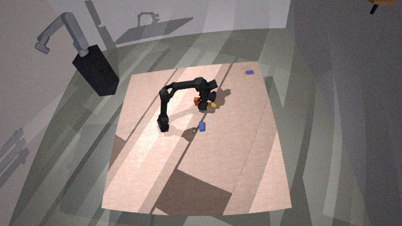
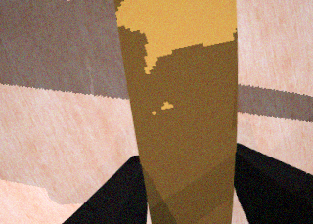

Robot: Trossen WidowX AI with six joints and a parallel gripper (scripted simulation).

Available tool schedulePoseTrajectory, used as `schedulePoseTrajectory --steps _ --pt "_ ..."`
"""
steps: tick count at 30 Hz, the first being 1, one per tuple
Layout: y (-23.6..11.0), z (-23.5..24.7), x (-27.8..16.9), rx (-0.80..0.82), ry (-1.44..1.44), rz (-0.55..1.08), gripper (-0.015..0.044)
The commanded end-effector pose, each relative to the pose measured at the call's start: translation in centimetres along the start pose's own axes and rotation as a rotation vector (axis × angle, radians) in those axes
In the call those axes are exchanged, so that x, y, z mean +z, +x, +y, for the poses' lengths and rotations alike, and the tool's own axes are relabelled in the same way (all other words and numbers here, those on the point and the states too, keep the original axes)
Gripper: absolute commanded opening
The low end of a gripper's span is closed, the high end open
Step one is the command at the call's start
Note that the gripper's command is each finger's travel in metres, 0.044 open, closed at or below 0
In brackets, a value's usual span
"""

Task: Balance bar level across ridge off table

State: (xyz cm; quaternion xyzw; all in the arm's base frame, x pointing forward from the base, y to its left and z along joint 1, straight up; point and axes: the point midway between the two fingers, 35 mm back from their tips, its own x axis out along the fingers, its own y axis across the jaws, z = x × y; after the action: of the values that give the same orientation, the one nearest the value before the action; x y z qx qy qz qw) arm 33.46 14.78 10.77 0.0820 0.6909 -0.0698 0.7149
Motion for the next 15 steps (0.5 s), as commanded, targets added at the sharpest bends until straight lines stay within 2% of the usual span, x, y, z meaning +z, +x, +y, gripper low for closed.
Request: schedulePoseTrajectory --steps 1,15 --pt "0.16 0.04 0.00 0.002 0.003 0.001 0.0000" --pt "0.27 0.04 0.01 0.002 0.003 0.001 0.0000"
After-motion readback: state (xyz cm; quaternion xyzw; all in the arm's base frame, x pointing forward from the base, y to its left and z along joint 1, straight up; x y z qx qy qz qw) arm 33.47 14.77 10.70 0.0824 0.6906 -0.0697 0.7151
